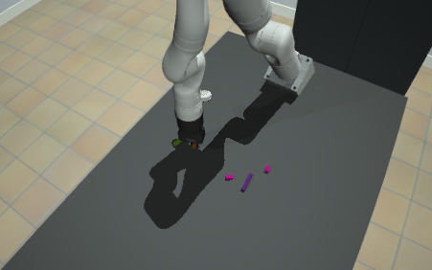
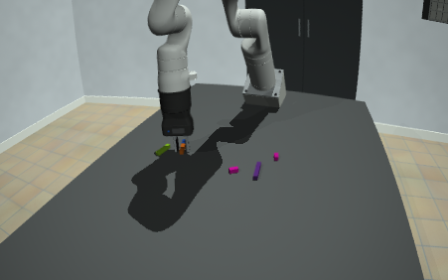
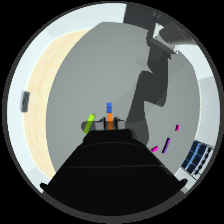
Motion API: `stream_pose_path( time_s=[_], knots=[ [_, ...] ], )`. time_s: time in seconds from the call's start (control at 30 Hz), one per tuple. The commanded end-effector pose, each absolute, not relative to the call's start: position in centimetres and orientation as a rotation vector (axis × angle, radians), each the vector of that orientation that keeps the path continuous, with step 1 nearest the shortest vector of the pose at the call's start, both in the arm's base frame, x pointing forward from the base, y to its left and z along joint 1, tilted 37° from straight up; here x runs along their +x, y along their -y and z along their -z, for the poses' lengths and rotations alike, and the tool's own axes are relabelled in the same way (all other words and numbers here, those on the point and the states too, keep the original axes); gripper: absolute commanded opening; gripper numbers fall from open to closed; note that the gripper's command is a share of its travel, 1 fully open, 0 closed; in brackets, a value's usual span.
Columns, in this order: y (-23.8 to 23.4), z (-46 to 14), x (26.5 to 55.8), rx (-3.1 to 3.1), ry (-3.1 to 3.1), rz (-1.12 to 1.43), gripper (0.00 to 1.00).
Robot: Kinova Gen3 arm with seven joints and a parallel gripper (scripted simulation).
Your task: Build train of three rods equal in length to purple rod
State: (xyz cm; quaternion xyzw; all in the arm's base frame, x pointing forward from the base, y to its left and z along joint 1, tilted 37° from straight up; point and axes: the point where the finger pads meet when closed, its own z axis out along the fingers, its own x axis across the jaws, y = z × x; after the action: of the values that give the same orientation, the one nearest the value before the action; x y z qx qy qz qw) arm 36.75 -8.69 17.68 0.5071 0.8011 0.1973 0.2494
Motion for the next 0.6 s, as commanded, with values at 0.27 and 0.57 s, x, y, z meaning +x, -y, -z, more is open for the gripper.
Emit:
stream_pose_path(
  time_s=[0.27, 0.57],
  knots=[
    [8.71, -17.75, 36.74, 1.381, -2.181, -0.538, 0.54],
    [8.72, -17.98, 36.56, 1.381, -2.181, -0.538, 0.54]
  ],
)
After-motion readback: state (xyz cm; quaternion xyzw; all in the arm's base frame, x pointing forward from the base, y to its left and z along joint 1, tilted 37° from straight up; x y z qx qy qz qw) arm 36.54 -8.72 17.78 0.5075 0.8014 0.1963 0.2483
